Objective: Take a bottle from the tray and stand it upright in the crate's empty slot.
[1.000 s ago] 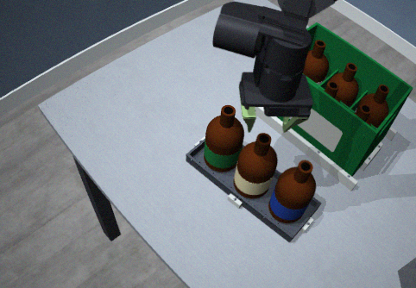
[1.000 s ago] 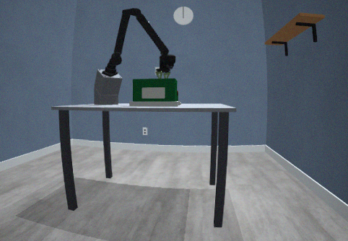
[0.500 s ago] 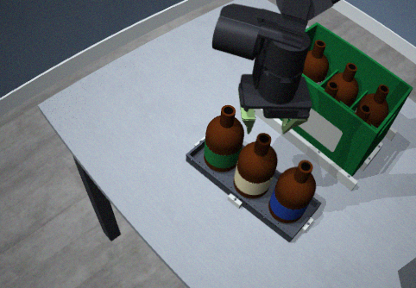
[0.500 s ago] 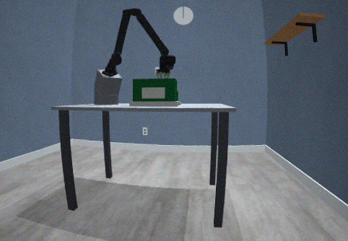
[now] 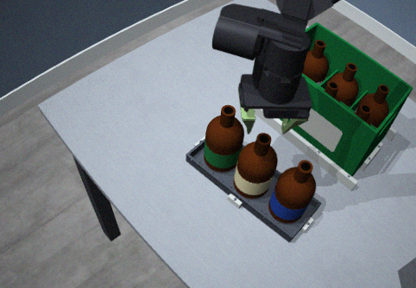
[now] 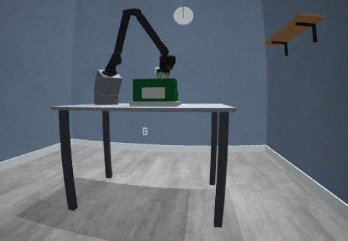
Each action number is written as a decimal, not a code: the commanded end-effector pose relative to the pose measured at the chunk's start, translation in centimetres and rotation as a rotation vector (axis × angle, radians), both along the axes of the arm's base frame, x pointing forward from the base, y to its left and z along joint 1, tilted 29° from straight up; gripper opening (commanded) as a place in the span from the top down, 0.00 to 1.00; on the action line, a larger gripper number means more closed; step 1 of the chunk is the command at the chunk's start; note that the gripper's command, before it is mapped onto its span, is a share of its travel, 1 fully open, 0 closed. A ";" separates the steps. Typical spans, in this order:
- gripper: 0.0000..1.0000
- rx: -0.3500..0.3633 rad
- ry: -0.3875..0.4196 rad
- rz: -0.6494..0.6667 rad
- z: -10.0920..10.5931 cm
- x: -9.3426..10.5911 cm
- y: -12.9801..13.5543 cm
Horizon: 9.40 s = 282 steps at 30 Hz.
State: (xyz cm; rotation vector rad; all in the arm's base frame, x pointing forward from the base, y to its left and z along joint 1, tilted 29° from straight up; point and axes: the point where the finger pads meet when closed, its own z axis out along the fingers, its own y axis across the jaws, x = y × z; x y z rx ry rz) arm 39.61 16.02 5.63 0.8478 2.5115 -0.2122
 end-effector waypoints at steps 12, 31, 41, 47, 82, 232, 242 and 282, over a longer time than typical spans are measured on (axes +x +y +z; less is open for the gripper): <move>0.39 -0.002 0.003 0.005 -0.4 0.5 0.1; 0.39 -0.001 0.002 0.007 -0.4 0.3 0.3; 0.39 -0.001 0.003 0.007 -0.5 0.2 0.3; 0.39 -0.001 0.003 0.007 -0.5 0.2 0.3; 0.39 -0.002 0.004 0.007 -0.6 0.2 0.2; 1.00 -0.009 0.012 0.003 -4.2 1.6 -1.3; 1.00 -0.009 0.012 0.003 -4.2 1.6 -1.3; 1.00 0.026 -0.040 0.009 0.3 1.6 0.8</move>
